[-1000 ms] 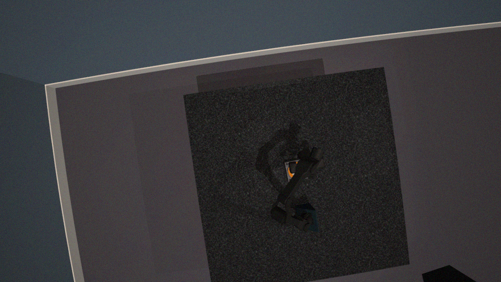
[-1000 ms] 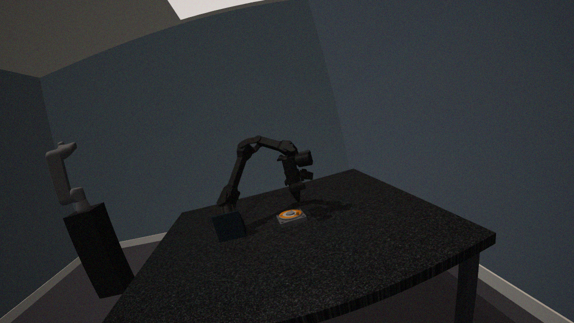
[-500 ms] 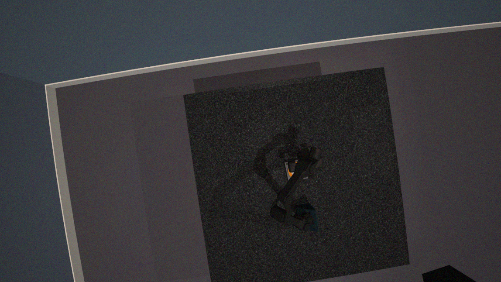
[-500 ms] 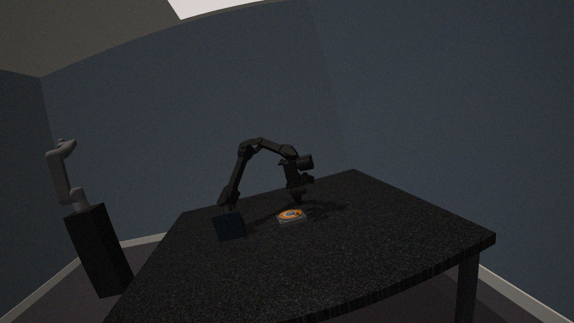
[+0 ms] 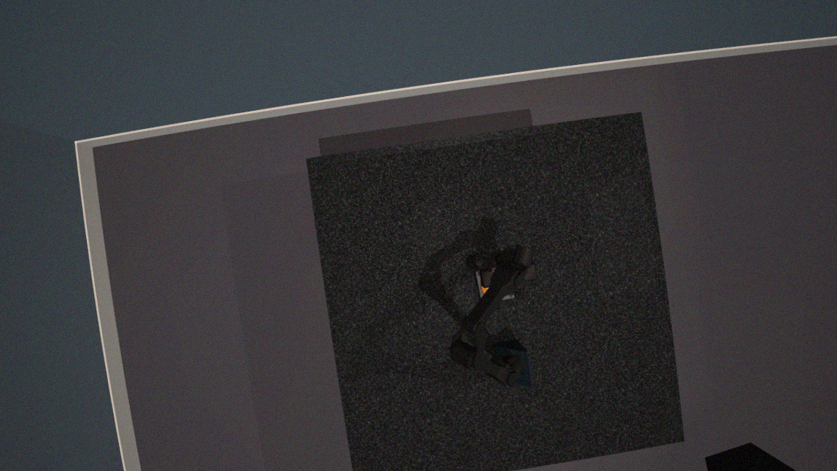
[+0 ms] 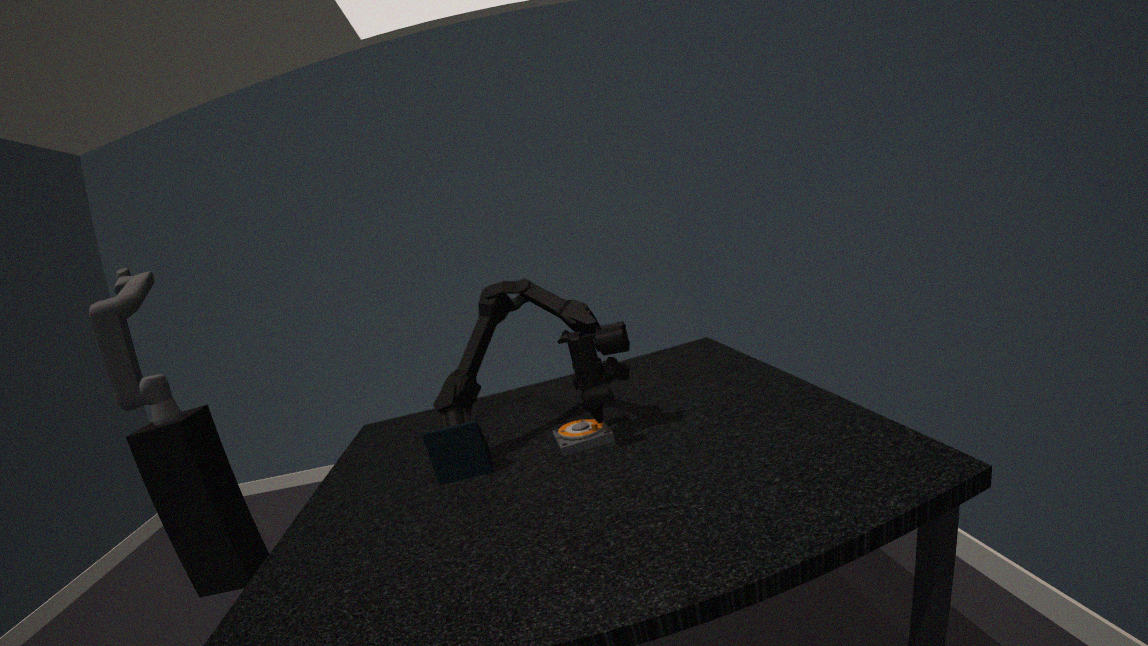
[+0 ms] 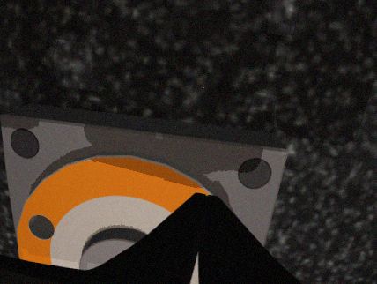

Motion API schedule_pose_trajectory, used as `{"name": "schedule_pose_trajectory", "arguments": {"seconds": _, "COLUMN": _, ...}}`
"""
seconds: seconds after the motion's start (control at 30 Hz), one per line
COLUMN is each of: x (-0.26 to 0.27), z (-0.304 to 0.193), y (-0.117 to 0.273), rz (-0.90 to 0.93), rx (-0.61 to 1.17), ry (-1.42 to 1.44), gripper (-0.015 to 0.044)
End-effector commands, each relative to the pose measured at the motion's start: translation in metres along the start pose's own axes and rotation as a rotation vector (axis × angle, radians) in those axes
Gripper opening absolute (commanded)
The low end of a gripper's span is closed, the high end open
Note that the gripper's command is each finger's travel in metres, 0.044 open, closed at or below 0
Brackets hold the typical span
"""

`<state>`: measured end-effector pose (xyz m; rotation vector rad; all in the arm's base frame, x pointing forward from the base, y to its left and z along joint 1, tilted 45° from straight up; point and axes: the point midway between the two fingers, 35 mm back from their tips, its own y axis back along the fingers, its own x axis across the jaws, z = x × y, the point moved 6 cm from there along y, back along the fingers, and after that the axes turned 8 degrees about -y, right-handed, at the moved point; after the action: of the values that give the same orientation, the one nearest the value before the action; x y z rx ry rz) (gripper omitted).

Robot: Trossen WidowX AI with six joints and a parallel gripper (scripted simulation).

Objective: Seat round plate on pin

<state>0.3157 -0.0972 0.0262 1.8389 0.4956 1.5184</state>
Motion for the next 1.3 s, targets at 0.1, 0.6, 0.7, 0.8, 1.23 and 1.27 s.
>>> {"name": "schedule_pose_trajectory", "arguments": {"seconds": 0.1, "x": -0.012, "z": -0.008, "y": -0.003, "rz": 0.005, "rx": 0.007, "ry": -0.008, "gripper": 0.0000}}
{"name": "schedule_pose_trajectory", "arguments": {"seconds": 0.6, "x": -0.019, "z": -0.016, "y": -0.004, "rz": 0.005, "rx": 0.007, "ry": -0.008, "gripper": 0.0000}}
{"name": "schedule_pose_trajectory", "arguments": {"seconds": 0.7, "x": -0.020, "z": -0.018, "y": -0.004, "rz": 0.005, "rx": 0.007, "ry": -0.008, "gripper": 0.0000}}
{"name": "schedule_pose_trajectory", "arguments": {"seconds": 0.8, "x": -0.021, "z": -0.019, "y": -0.004, "rz": 0.005, "rx": 0.007, "ry": -0.008, "gripper": 0.0000}}
{"name": "schedule_pose_trajectory", "arguments": {"seconds": 1.23, "x": -0.026, "z": -0.026, "y": -0.004, "rz": 0.004, "rx": 0.007, "ry": -0.009, "gripper": 0.0000}}
{"name": "schedule_pose_trajectory", "arguments": {"seconds": 1.27, "x": -0.026, "z": -0.027, "y": -0.004, "rz": 0.004, "rx": 0.007, "ry": -0.009, "gripper": 0.0000}}
